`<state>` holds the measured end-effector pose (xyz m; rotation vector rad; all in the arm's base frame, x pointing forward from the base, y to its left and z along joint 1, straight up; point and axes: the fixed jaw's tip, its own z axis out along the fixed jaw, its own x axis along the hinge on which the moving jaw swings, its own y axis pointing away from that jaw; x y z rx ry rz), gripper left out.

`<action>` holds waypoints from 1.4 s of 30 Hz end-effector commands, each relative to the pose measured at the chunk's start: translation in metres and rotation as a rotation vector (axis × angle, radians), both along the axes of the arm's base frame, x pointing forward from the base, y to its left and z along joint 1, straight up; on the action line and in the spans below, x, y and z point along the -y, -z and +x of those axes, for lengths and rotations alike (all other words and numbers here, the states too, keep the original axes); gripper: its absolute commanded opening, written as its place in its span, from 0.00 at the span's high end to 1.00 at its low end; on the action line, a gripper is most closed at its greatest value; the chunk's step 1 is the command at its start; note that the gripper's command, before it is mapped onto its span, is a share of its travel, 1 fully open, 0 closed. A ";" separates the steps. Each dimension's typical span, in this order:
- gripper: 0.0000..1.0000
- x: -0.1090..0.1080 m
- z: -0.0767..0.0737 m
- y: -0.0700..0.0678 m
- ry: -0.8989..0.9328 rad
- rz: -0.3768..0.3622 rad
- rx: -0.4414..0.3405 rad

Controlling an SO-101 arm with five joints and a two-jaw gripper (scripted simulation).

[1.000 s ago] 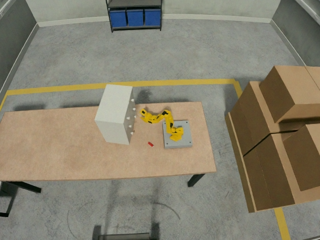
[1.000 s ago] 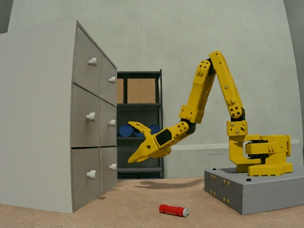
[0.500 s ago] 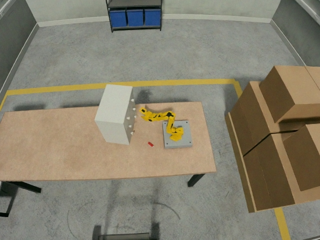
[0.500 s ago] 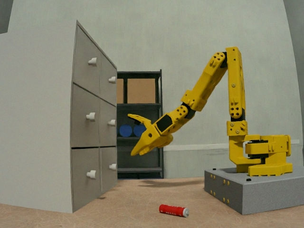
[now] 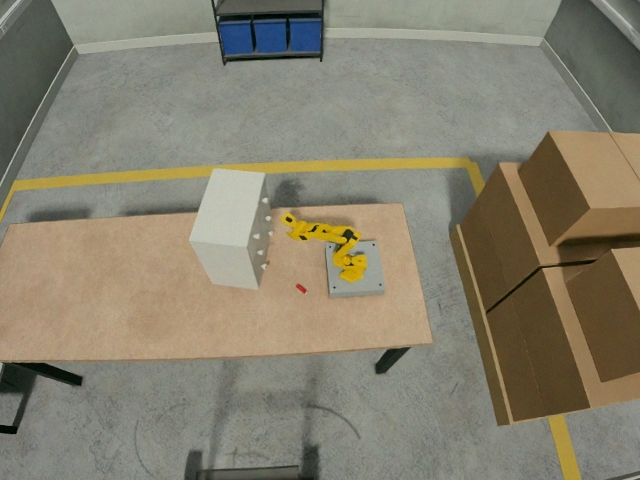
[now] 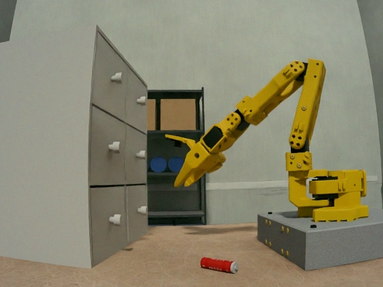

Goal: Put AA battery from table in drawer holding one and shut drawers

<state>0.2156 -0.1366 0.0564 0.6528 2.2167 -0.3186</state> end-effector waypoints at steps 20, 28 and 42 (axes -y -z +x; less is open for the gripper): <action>0.79 -0.026 -0.044 -0.017 0.005 0.097 -0.158; 0.79 -0.040 -0.065 -0.021 0.004 0.135 -0.217; 0.79 -0.056 -0.089 -0.024 0.003 0.178 -0.281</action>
